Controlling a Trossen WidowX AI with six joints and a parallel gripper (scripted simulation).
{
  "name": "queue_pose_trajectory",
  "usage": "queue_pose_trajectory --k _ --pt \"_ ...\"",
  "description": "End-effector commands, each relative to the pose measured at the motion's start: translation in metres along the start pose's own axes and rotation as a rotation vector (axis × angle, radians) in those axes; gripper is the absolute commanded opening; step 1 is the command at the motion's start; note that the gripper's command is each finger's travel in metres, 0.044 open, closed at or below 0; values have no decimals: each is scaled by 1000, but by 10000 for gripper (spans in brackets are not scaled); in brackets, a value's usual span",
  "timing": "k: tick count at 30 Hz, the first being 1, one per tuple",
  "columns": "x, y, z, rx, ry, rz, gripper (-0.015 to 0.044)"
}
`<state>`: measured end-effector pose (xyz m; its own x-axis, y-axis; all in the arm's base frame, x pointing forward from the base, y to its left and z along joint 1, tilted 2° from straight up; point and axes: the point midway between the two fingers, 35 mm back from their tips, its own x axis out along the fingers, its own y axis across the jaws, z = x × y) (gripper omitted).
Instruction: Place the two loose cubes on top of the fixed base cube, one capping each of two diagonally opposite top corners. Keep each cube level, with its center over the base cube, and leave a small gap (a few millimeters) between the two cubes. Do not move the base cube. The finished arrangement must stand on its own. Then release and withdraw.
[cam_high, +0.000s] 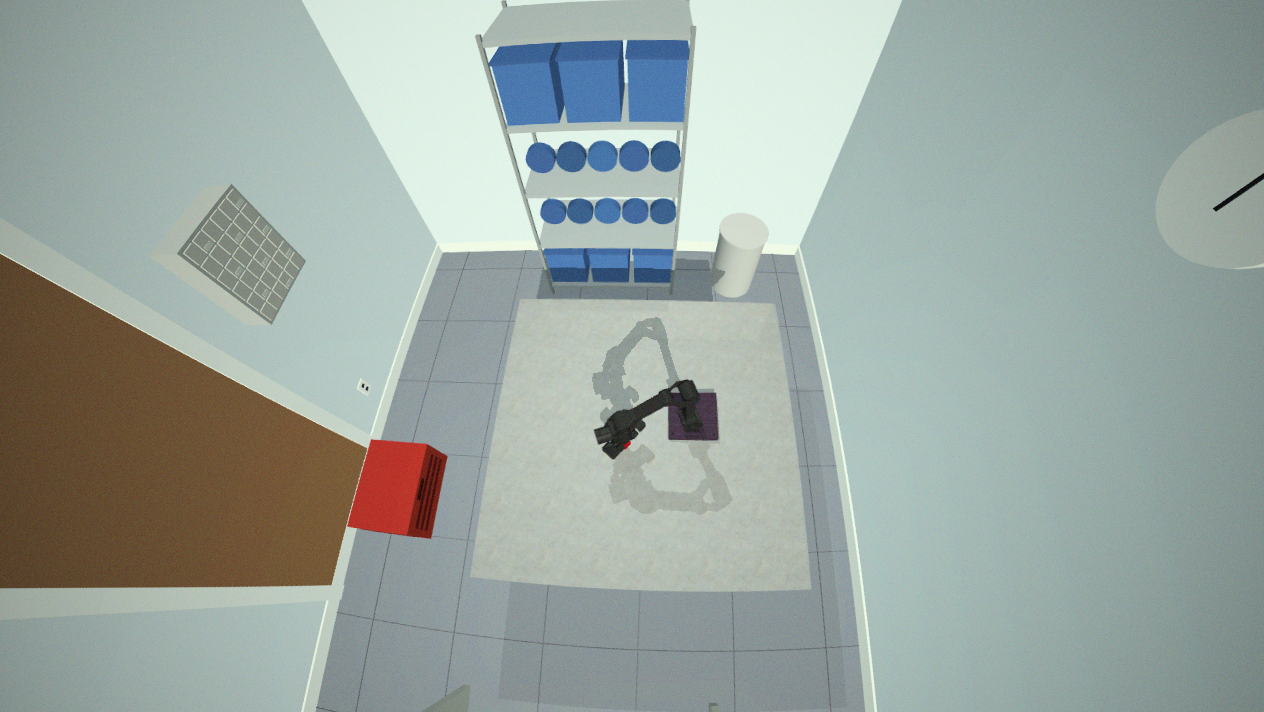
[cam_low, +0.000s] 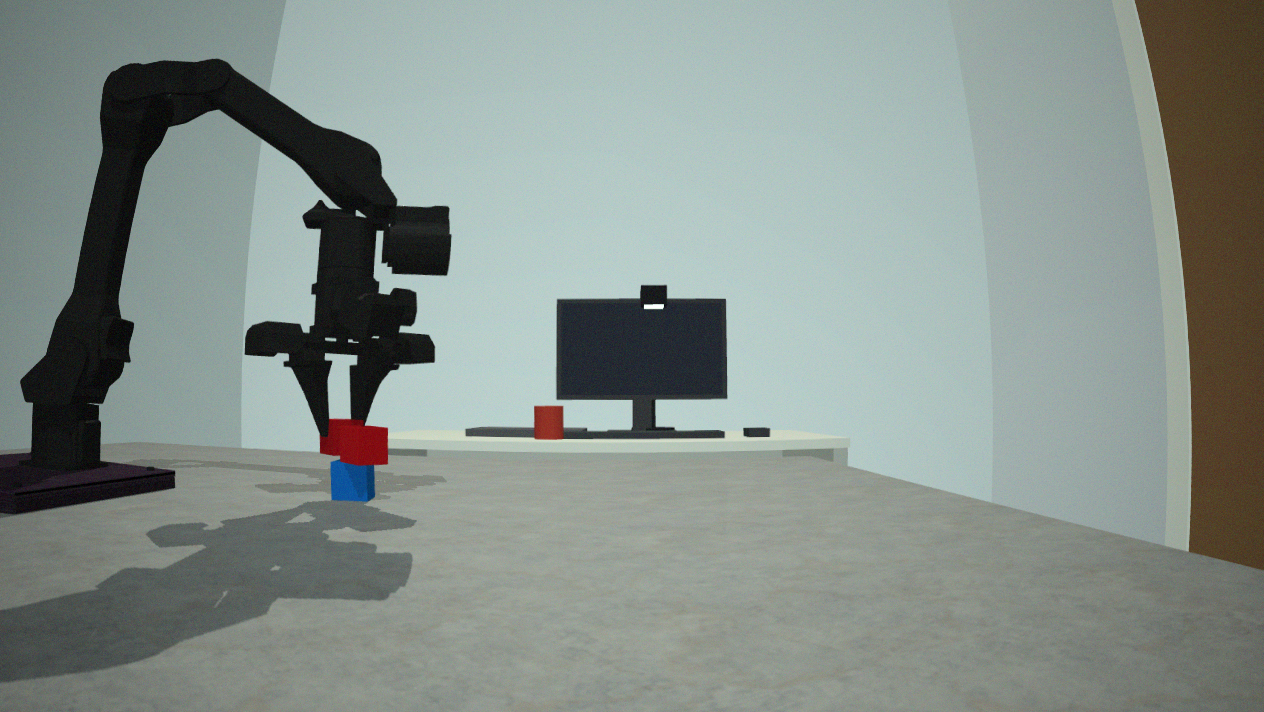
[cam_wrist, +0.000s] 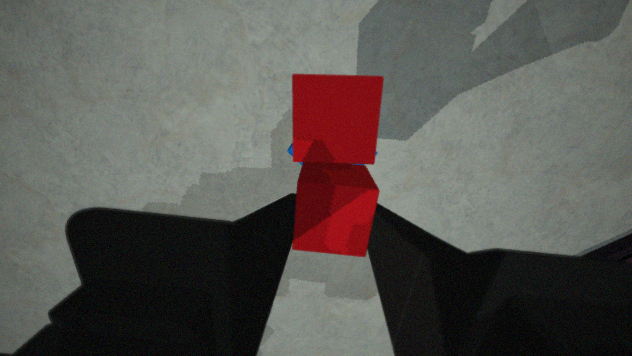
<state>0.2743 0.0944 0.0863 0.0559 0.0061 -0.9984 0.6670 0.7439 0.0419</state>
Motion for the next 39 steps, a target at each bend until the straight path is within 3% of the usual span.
queue_pose_trajectory --k 1,21,25,39 --pt "2 0 1 -1 -4 0 105" --pt "4 0 1 -3 -4 0 105" --pt "4 0 1 -3 -4 0 205" --pt "-15 0 0 0 0 1 205"
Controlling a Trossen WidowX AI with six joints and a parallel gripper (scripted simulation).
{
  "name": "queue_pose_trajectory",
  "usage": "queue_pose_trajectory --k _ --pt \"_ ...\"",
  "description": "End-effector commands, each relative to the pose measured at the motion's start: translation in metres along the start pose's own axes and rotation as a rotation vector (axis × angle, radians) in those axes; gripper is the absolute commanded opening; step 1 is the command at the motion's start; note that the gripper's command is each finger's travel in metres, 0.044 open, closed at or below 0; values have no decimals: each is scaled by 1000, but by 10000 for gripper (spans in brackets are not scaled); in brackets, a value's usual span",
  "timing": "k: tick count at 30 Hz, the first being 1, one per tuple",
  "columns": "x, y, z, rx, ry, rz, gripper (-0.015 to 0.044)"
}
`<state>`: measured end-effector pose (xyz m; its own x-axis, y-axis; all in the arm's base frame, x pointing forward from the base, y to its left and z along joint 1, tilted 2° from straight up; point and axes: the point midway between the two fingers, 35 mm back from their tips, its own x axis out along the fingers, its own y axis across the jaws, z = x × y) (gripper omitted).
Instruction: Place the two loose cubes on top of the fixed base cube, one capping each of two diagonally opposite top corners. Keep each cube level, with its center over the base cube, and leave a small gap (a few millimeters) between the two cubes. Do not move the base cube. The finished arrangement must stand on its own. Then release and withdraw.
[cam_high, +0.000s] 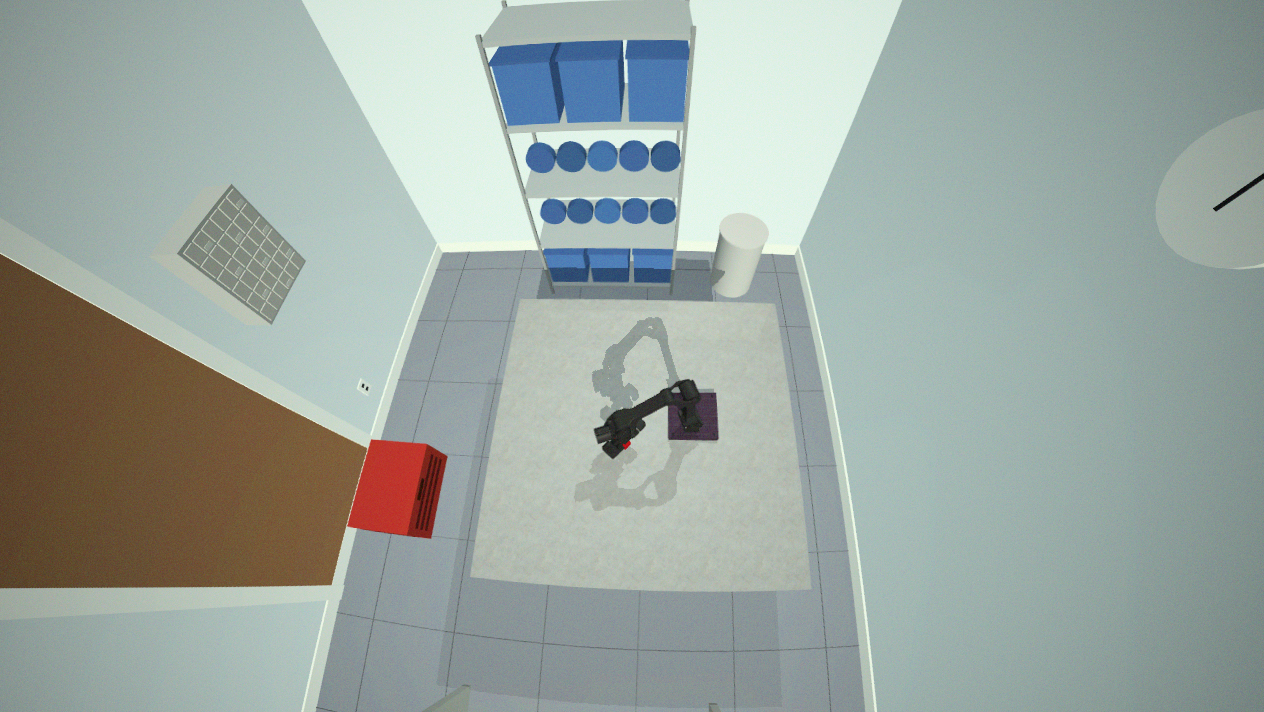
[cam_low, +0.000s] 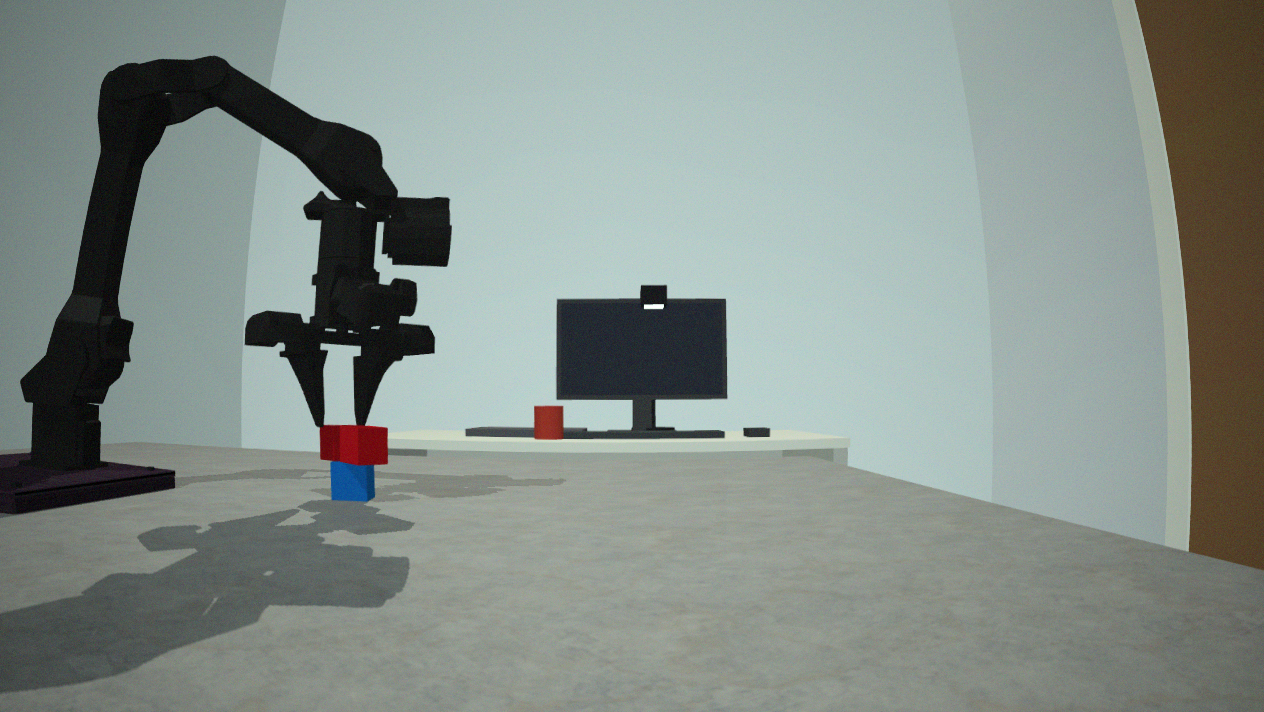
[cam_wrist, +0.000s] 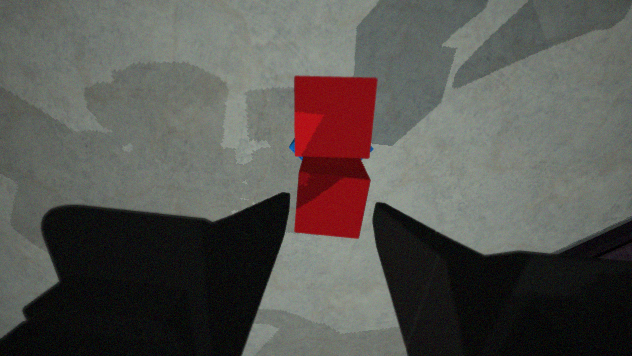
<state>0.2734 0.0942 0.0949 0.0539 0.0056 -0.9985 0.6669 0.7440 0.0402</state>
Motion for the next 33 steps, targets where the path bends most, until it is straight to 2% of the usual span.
queue_pose_trajectory --k 1,27,33 --pt "-8 1 0 0 -1 3 205" --pt "-51 1 0 0 -1 3 205" --pt "-58 0 0 -3 -1 3 362"
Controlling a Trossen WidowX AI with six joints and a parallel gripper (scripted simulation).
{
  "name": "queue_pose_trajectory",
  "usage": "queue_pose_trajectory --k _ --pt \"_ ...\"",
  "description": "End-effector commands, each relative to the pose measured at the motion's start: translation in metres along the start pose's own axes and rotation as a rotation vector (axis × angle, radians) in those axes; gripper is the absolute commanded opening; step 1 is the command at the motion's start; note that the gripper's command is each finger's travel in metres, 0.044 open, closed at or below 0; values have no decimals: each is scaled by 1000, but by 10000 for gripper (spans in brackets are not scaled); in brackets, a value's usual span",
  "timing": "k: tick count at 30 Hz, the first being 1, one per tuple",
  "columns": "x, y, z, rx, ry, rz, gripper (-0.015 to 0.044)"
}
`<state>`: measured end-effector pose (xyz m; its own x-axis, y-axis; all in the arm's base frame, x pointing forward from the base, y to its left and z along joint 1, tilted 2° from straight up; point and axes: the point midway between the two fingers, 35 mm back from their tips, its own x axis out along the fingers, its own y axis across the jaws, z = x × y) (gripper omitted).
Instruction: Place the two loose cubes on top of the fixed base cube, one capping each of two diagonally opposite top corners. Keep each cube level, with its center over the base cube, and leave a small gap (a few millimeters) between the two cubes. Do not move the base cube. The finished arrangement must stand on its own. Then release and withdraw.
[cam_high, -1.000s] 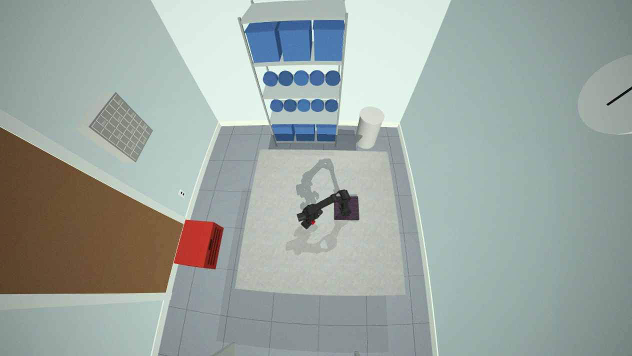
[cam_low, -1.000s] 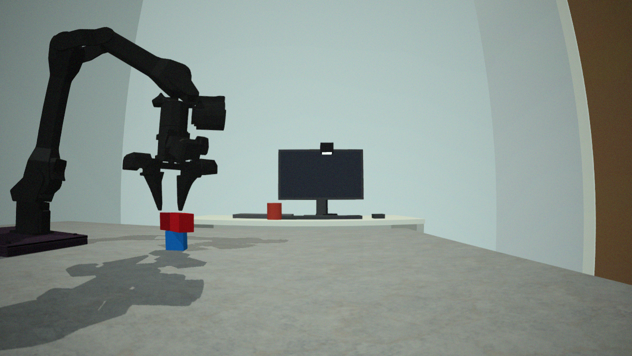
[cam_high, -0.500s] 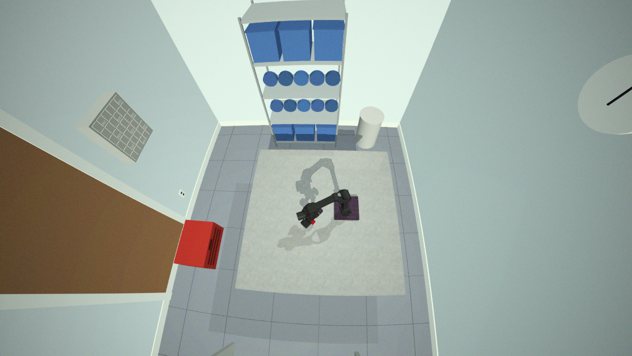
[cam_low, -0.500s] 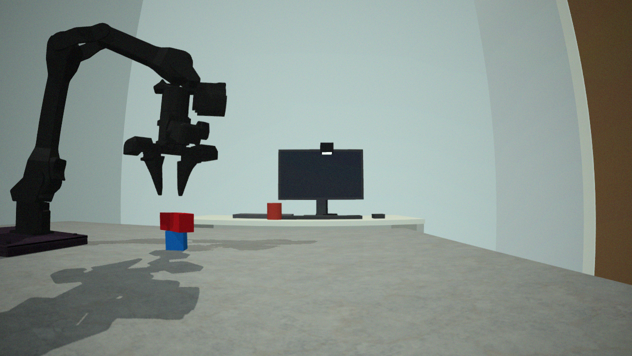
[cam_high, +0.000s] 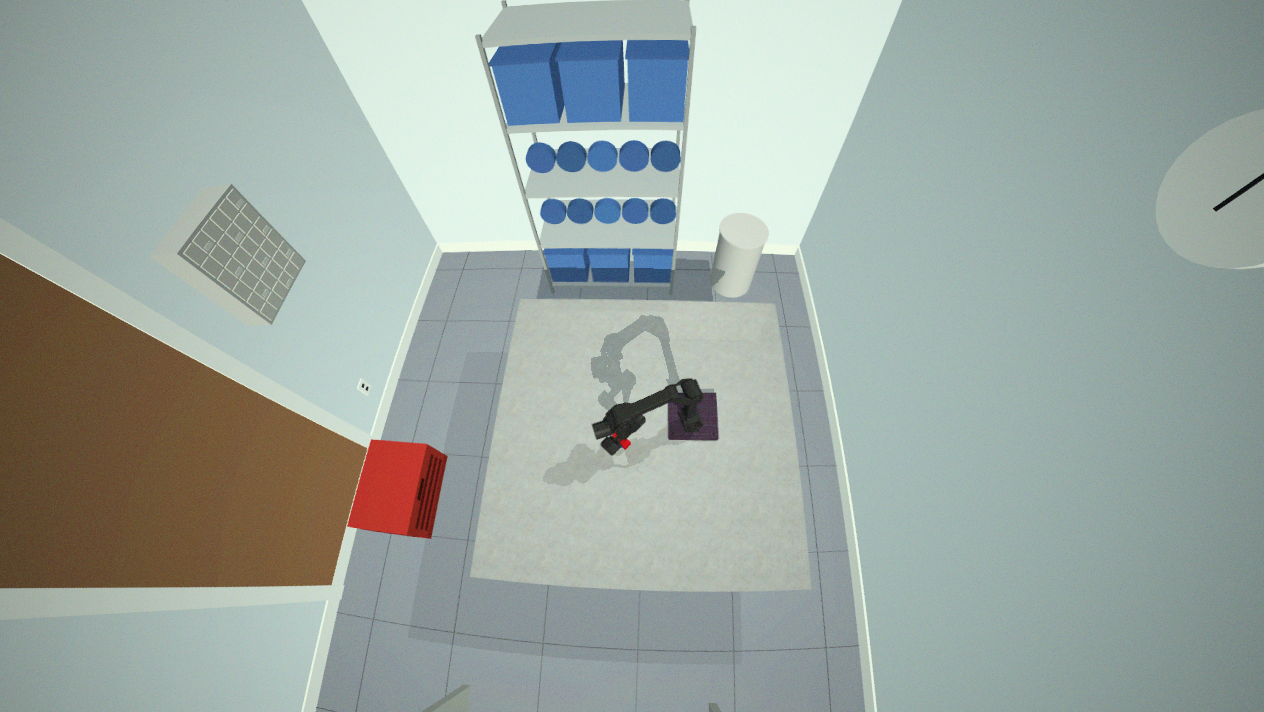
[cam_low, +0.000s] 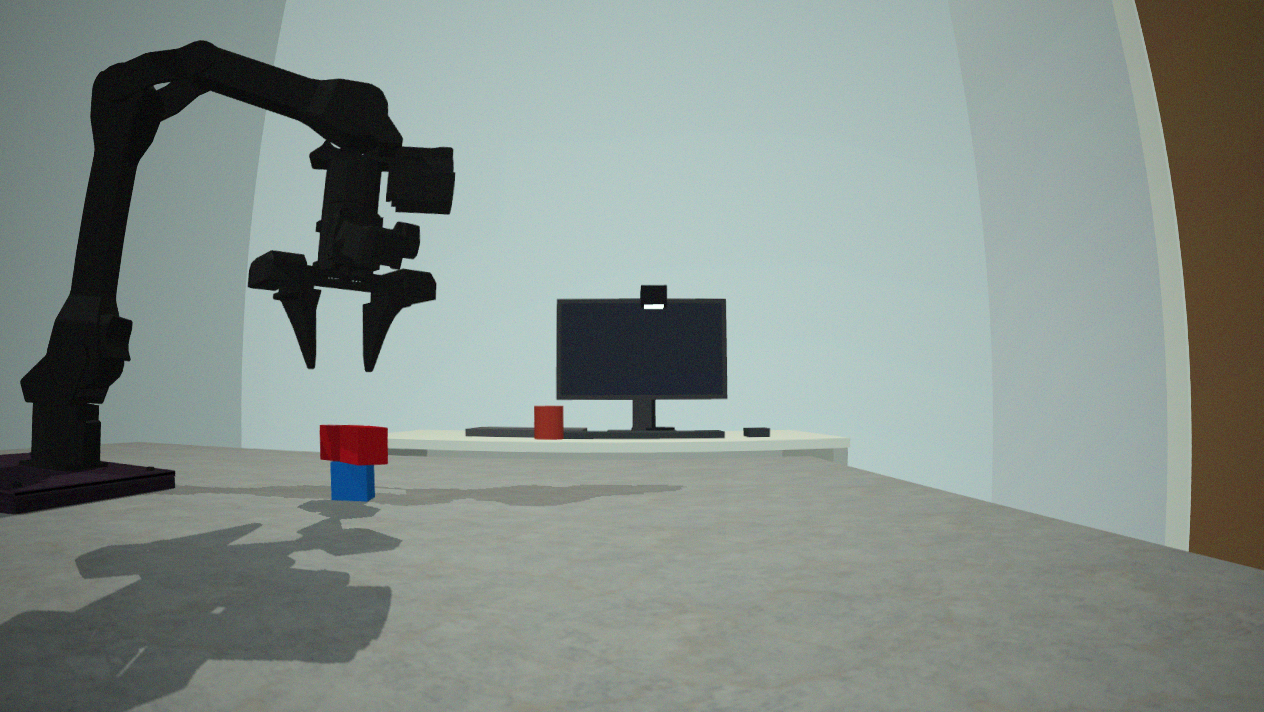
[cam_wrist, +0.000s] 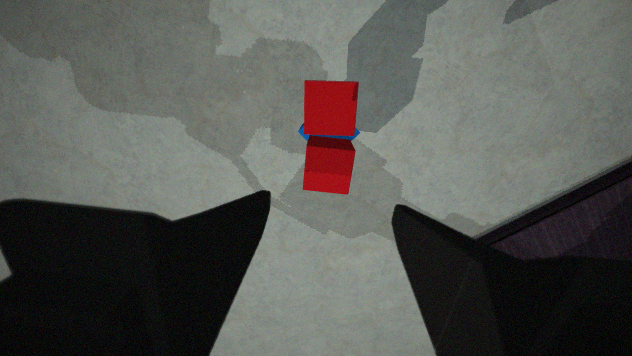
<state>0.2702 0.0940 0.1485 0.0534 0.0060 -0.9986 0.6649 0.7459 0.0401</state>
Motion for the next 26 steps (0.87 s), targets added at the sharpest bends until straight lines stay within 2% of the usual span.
queue_pose_trajectory --k 1,6,14,26 --pt "-5 1 0 0 -2 3 389" --pt "-5 6 -6 0 -1 3 400" --pt "-7 56 -90 0 6 7 400" --pt "-7 56 -92 0 7 7 400"
